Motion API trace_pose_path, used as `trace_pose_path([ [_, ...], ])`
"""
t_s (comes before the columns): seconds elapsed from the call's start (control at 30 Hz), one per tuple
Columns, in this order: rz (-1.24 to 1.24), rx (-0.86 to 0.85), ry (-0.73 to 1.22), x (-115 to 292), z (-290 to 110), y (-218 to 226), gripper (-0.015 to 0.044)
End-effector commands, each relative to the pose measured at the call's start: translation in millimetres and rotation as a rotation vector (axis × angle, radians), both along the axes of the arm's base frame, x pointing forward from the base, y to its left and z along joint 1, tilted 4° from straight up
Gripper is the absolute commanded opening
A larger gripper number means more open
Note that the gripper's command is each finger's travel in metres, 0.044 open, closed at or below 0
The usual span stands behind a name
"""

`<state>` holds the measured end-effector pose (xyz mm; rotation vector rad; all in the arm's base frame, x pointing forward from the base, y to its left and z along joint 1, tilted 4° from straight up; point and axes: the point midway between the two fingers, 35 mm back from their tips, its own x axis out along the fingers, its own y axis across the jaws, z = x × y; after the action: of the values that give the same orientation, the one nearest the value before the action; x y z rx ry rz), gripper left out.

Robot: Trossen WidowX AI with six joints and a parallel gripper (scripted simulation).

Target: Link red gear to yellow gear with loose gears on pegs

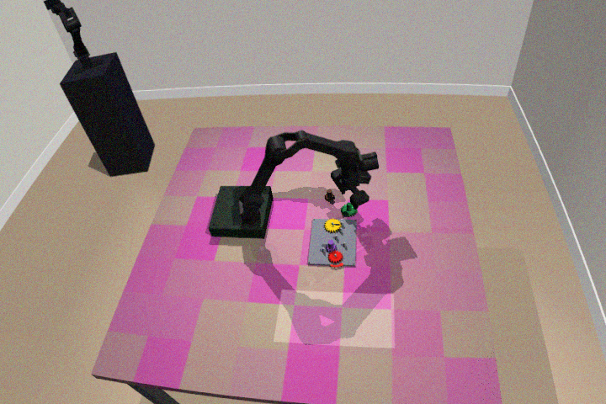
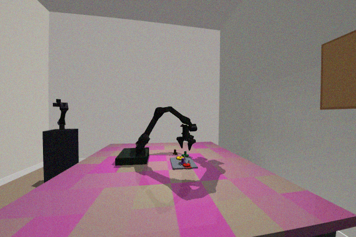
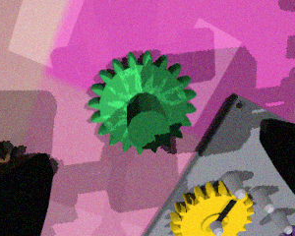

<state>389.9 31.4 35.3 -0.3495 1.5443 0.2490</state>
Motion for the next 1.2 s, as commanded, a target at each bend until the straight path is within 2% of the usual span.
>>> trace_pose_path([
  [0.0,-0.005,0.000,0.007,-2,-6,0,0.0440],
  [0.5,-0.005,-0.001,0.007,-2,-30,-1,0.0440],
  [0.83,-0.005,-0.001,0.007,-2,-31,-1,0.0440],
  [1.17,-0.005,-0.001,0.007,-2,-31,-1,0.0177],
])
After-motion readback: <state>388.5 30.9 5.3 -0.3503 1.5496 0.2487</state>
